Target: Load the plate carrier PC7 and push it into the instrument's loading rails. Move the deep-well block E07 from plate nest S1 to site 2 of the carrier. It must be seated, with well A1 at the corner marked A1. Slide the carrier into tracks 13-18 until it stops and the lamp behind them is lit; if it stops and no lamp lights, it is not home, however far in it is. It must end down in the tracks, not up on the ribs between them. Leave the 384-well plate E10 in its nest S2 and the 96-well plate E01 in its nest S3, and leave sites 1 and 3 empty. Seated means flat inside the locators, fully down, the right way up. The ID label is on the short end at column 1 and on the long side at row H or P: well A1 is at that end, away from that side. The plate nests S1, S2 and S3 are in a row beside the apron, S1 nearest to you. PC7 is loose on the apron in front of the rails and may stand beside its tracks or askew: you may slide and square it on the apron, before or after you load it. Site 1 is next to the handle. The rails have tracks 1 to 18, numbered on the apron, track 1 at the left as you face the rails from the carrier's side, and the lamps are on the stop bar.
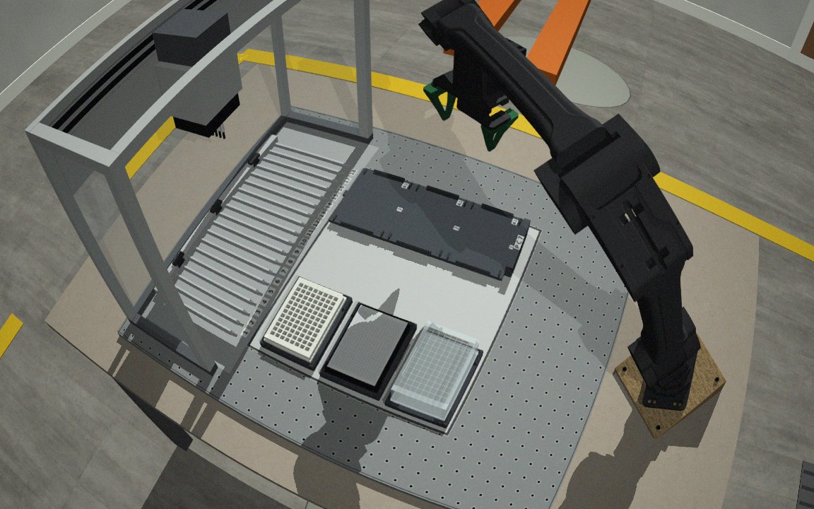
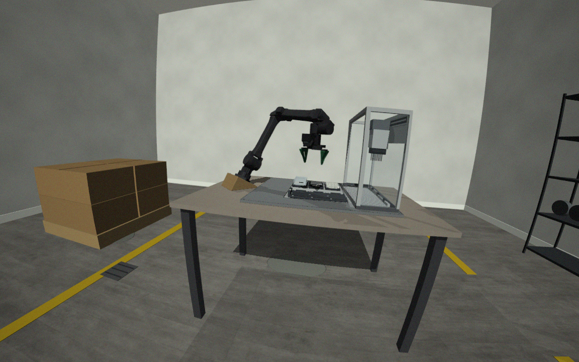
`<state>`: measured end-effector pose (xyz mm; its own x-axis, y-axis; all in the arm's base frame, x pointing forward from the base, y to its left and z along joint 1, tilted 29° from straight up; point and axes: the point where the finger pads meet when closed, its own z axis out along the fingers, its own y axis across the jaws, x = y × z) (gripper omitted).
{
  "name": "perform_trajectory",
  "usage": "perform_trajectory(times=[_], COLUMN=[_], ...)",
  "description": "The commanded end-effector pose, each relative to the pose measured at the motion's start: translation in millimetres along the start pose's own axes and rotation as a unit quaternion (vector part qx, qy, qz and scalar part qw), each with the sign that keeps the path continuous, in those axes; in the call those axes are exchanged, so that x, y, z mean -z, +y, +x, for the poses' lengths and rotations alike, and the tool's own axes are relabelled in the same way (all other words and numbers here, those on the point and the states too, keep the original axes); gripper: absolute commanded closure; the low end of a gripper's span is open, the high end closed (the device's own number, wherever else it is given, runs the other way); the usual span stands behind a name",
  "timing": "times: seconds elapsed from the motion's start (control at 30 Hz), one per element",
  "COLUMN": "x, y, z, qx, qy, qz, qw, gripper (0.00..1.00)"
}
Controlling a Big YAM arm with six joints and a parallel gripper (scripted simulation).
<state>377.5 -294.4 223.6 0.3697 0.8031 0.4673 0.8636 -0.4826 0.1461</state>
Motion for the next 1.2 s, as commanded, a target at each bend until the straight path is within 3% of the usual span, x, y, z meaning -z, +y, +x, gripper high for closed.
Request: perform_trajectory(times=[0.0,0.53,0.57,0.67,0.7,0.73,0.9,0.93,1.0,1.03,1.1,1.17], x=[4.3,4.3,11.7,14.4,21.8,14.4,12.8,1.1,13.8,4.5,4.5,13.5], y=[1.3,1.3,-1.6,-7.4,1.1,-7.0,-12.7,-11.5,-18.1,-17.7,-17.7,-23.5], z=[0.2,0.2,17.5,31.7,33.2,36.8,48.8,41.6,59.0,53.5,53.5,68.3], qx=[0.001,0.001,0.034,0.083,0.107,0.119,0.201,0.209,0.25,0.259,0.259,0.298], qy=[-0.002,-0.002,-0.006,-0.007,-0.013,-0.011,-0.013,-0.006,-0.014,-0.007,-0.007,-0.014], qz=[-0.005,-0.005,-0.01,-0.01,-0.023,-0.017,-0.015,-0.002,-0.015,-0.003,-0.003,-0.014], qw=[1.0,1.0,0.999,0.997,0.994,0.993,0.979,0.978,0.968,0.966,0.966,0.954], gripper=[0.0,0.0,0.0,0.0,0.0,0.0,0.0,0.0,0.0,0.0,0.0,0.0])
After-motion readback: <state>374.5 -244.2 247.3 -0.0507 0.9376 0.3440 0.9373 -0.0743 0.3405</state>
